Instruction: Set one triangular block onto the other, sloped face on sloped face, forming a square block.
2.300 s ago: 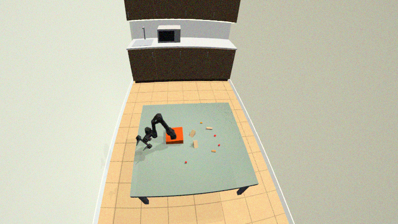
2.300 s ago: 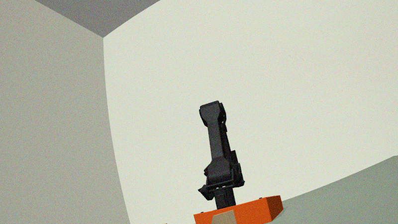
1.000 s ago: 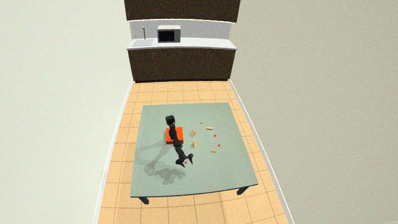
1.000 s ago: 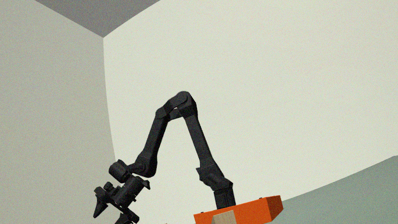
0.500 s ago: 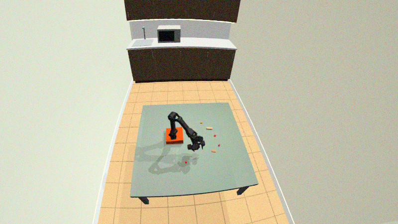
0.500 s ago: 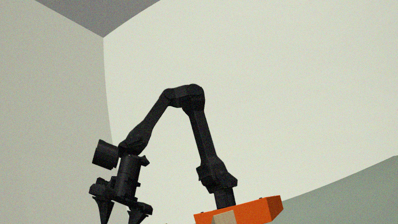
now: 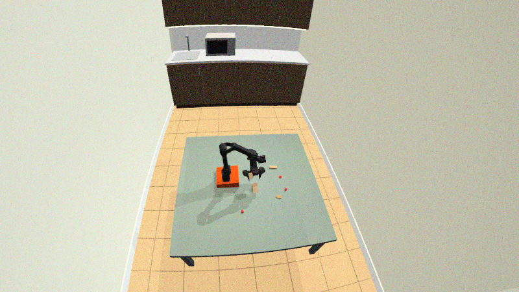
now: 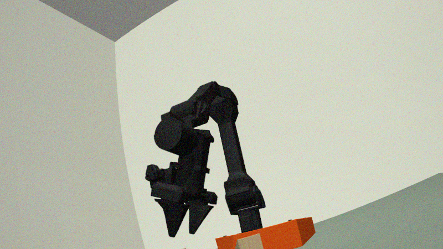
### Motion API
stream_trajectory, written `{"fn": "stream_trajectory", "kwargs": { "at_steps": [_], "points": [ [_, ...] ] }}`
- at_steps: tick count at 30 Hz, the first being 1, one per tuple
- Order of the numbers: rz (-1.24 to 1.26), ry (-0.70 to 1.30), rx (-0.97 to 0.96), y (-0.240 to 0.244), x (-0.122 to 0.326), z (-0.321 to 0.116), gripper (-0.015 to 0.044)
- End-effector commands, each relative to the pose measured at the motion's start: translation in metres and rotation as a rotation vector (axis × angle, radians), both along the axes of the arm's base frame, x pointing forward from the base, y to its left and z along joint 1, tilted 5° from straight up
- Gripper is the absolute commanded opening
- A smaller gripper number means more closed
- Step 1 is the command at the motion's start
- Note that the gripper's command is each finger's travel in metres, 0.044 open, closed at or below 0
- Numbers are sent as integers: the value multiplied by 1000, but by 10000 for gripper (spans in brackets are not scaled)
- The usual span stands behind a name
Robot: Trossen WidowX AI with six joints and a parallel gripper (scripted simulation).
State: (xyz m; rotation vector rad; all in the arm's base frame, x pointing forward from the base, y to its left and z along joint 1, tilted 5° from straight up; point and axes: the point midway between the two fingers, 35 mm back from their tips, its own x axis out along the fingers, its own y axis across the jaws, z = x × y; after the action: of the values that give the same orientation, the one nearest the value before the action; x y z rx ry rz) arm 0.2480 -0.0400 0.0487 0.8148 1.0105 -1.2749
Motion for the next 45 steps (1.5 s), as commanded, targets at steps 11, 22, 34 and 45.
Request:
{"fn": "stream_trajectory", "kwargs": {
  "at_steps": [11, 22, 34, 45],
  "points": [
    [1, 3, -31, 0, 0, -6, 440],
    [1, 3, -31, -7, 3, -23, 440],
    [1, 3, -31, -14, 4, -41, 440],
    [1, 3, -32, -22, 3, -58, 440]
  ]
}}
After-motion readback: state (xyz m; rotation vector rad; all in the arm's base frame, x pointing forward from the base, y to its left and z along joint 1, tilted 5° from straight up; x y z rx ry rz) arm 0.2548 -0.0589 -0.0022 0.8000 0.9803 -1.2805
